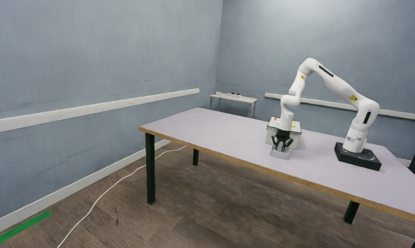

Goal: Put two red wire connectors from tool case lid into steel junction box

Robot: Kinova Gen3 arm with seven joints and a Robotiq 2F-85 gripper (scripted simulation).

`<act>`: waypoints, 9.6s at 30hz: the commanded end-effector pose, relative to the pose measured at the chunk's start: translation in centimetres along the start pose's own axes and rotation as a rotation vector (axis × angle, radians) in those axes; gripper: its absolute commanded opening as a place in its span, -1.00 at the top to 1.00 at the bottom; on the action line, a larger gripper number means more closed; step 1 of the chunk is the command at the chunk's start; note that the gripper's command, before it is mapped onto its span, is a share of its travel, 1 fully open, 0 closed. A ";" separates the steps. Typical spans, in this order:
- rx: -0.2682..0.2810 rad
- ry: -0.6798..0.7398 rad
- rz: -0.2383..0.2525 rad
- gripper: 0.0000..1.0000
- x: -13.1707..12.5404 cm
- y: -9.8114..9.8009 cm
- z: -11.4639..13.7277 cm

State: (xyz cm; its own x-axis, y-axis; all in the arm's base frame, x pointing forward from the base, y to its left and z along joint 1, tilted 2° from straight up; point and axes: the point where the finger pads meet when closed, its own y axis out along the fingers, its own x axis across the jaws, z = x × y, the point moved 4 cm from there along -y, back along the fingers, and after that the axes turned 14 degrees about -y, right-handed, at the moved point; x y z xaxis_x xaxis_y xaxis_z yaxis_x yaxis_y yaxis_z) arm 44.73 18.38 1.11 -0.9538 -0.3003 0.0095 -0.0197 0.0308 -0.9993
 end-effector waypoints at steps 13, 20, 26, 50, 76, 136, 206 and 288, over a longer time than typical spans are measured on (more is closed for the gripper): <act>0.000 0.000 0.002 0.27 -0.1 -0.1 0.0; 0.000 0.000 0.002 0.27 -0.1 -0.1 0.0; 0.000 0.000 0.002 0.27 -0.1 -0.1 0.0; 0.000 0.000 0.002 0.27 0.0 -13.3 0.0; 0.000 0.000 0.002 0.27 0.0 -19.0 0.0; -0.001 1.044 0.002 0.27 6.5 -16.7 12.1; -0.001 1.044 0.002 0.27 6.4 -11.9 12.1; -0.001 1.044 0.002 0.62 6.4 -18.9 12.1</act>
State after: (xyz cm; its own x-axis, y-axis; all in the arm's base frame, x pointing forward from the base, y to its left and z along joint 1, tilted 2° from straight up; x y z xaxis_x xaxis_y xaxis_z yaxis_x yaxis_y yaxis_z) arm 42.49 4.44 19.44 -0.7408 0.6705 0.0396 -0.0237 0.0329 -0.9992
